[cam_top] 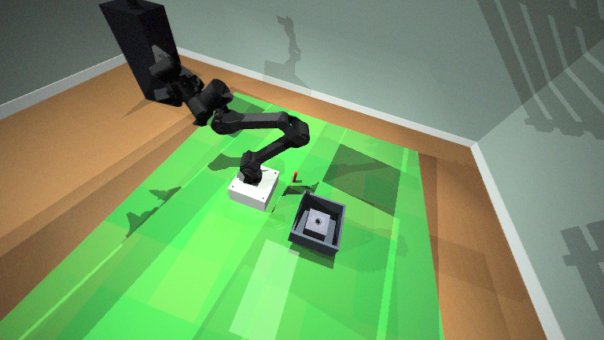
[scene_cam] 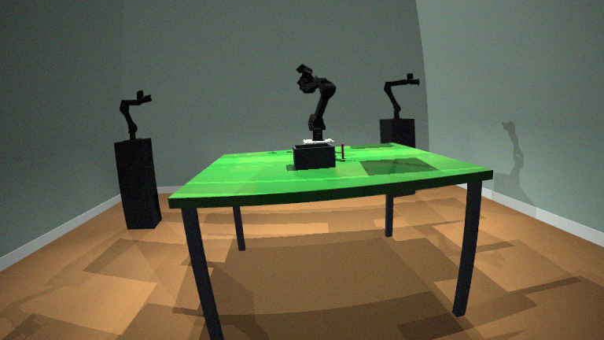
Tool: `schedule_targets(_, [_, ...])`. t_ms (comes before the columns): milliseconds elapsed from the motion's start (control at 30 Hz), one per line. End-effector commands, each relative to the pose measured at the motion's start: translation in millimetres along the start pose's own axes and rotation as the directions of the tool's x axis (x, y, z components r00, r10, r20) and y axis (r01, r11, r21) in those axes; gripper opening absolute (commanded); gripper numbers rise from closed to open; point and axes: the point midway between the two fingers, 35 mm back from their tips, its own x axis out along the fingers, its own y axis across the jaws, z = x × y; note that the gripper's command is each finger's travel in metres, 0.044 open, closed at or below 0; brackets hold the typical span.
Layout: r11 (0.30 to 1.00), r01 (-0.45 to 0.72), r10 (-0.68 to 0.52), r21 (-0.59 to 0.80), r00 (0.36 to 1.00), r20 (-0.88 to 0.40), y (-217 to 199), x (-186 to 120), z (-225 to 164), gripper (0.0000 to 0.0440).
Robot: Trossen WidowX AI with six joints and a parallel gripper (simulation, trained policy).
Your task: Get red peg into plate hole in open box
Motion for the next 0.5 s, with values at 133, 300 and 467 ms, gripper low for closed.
schedule_targets(133, [0.998, -0.002, -0.007, 0.063, 0.990, 0.141, -3.9, -11.0, 37.8, 0.0440])
schedule_targets(300, [0.989, -0.036, -0.006, 0.144, 0.959, 0.285, -8.2, -27.9, 77.4, 0.0440])
schedule_targets(467, [0.974, -0.088, -0.009, 0.209, 0.905, 0.425, -13.7, -51.4, 115.3, 0.0440])
